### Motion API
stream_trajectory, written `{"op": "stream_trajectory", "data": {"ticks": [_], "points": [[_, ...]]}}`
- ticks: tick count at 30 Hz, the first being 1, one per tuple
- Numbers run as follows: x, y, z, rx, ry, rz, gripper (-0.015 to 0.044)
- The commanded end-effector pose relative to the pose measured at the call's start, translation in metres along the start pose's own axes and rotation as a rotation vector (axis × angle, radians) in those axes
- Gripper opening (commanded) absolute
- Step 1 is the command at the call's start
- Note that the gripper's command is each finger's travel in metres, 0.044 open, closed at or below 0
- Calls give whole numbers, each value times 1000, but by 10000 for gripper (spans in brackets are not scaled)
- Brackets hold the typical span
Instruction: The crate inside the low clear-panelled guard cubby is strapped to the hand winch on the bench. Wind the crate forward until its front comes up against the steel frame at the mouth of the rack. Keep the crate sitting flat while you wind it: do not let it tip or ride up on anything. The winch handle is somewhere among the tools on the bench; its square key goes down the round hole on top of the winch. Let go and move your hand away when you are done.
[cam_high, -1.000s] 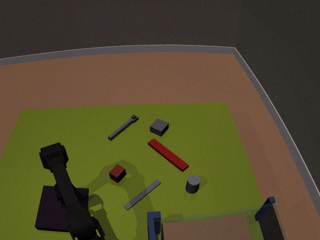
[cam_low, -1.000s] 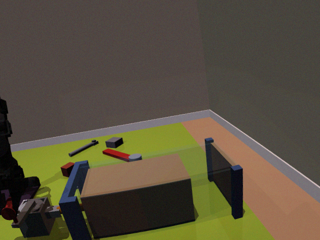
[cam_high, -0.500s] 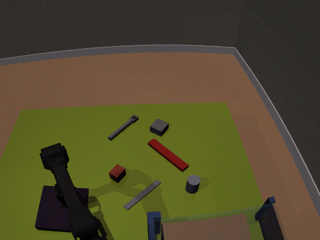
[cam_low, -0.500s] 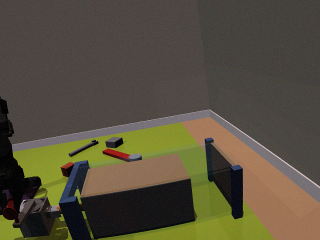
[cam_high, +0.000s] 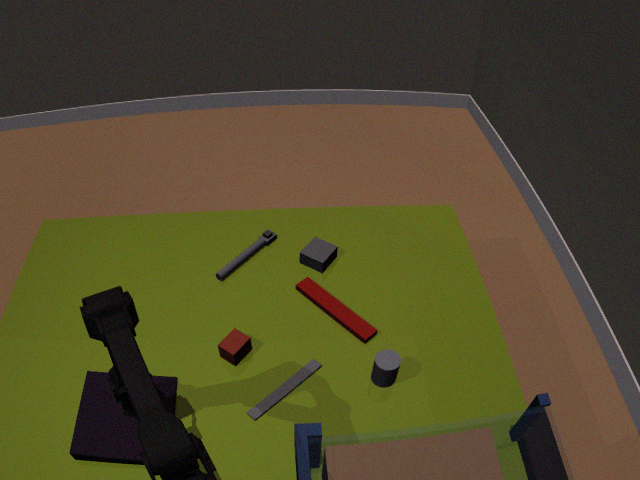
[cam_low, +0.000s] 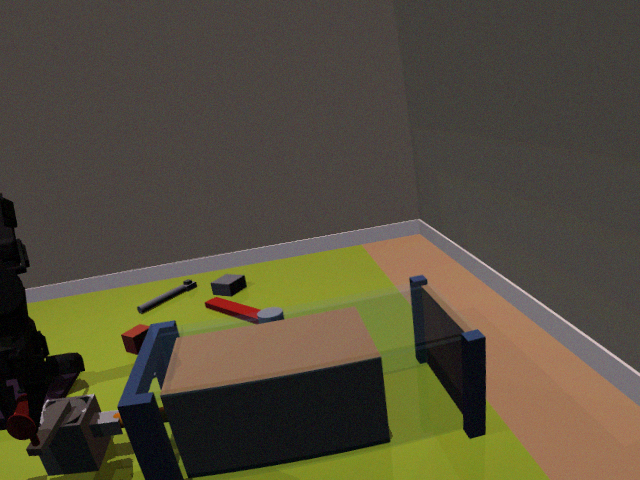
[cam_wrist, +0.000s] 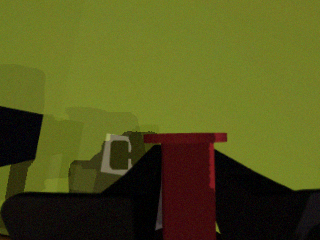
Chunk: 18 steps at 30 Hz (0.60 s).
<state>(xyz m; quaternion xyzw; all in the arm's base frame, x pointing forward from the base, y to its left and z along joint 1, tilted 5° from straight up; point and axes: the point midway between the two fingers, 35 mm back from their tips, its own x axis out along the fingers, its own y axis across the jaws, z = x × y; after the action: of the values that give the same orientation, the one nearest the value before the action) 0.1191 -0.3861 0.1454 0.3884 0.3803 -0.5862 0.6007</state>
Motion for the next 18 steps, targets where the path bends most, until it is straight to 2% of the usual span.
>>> {"op": "stream_trajectory", "data": {"ticks": [1,18], "points": [[-3,29,-3,-35,2,77,0],[-4,31,-4,-35,2,78,0]]}}
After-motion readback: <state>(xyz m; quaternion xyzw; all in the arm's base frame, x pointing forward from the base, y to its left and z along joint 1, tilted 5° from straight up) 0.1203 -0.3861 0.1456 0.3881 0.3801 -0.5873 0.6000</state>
